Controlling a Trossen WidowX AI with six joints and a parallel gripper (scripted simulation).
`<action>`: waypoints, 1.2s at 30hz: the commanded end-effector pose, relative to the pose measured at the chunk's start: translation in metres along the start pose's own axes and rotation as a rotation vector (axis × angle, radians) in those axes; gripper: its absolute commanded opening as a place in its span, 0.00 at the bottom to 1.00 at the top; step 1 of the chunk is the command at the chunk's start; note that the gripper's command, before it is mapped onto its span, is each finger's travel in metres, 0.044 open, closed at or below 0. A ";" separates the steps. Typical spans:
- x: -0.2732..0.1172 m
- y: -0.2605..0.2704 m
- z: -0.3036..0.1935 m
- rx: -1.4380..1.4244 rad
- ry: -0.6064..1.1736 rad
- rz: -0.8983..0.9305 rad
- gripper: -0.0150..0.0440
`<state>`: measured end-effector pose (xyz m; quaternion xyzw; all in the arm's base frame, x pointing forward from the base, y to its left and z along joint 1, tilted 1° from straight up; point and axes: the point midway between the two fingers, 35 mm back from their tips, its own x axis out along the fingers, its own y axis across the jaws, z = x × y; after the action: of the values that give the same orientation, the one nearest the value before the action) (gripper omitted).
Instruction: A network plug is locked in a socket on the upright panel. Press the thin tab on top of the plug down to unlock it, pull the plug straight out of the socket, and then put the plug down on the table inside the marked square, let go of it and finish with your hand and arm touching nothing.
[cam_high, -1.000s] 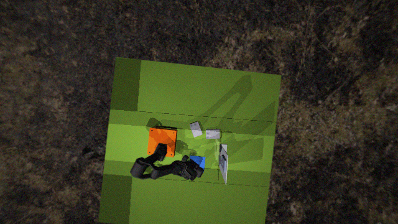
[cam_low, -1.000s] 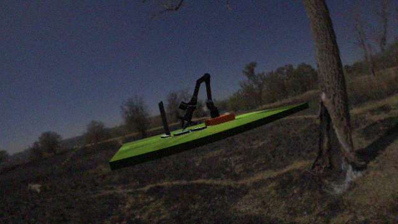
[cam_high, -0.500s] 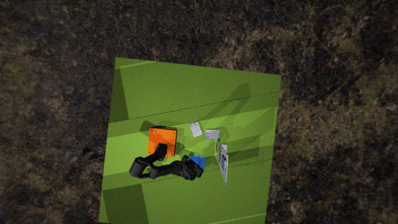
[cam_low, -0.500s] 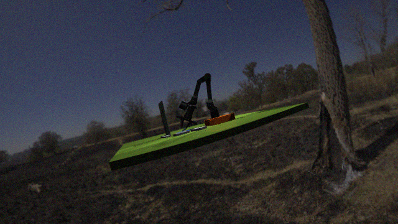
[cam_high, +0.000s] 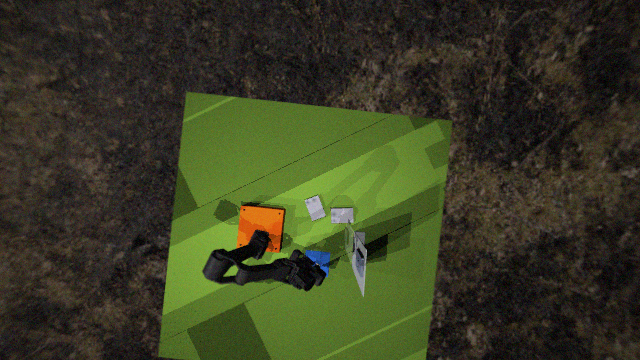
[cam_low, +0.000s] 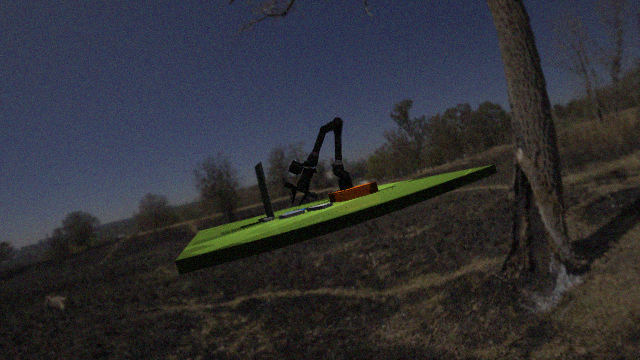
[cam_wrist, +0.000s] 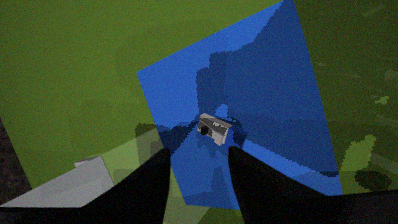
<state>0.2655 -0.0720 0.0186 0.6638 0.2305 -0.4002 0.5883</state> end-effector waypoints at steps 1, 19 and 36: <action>-0.004 0.000 0.000 0.003 -0.001 0.003 0.52; -0.020 0.008 0.001 0.004 -0.002 0.002 0.52; -0.042 0.025 0.001 0.005 -0.003 0.002 0.52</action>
<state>0.2583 -0.0697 0.0559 0.6620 0.2357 -0.4039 0.5857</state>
